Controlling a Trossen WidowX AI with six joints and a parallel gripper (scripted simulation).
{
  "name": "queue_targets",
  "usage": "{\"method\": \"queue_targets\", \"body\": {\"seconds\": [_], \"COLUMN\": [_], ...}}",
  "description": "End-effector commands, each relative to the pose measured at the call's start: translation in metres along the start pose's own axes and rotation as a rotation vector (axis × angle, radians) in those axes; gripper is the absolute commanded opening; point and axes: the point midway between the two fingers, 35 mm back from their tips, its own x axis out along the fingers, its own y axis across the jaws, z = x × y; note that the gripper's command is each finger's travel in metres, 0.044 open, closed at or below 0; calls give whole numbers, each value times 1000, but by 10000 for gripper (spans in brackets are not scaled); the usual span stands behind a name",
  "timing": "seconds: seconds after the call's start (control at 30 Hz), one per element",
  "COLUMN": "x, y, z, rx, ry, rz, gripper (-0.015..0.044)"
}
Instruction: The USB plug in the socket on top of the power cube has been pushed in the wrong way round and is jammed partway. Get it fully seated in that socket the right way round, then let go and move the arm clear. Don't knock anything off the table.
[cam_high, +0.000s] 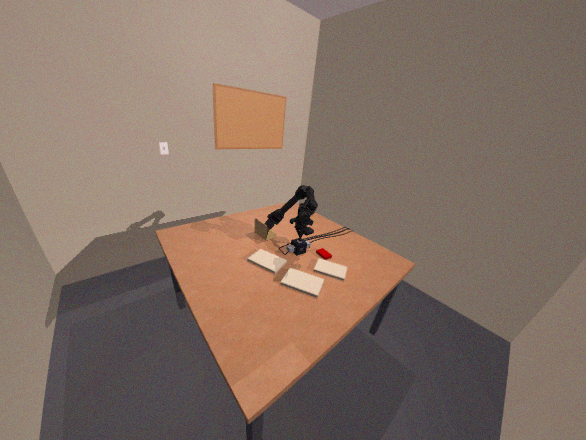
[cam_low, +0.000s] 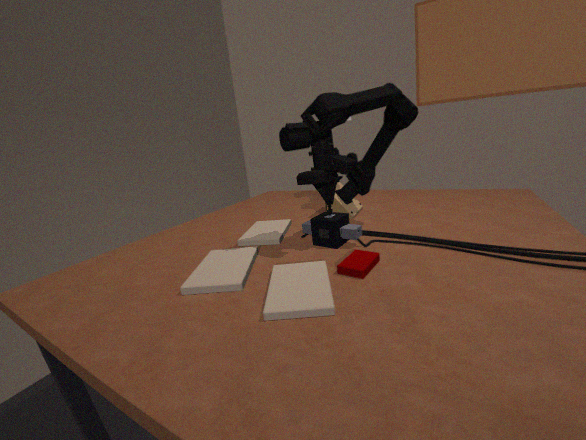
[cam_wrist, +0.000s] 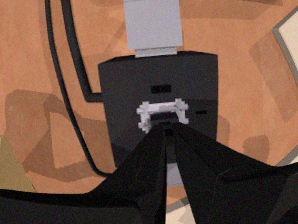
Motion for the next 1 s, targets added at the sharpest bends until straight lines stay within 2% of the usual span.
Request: {"method": "queue_targets", "body": {"seconds": [0.0,0.97], "x": [0,4], "y": [0,0], "z": [1,1], "rx": [1,1], "ry": [0,0], "rz": [-4,-4], "gripper": [0,0]}}
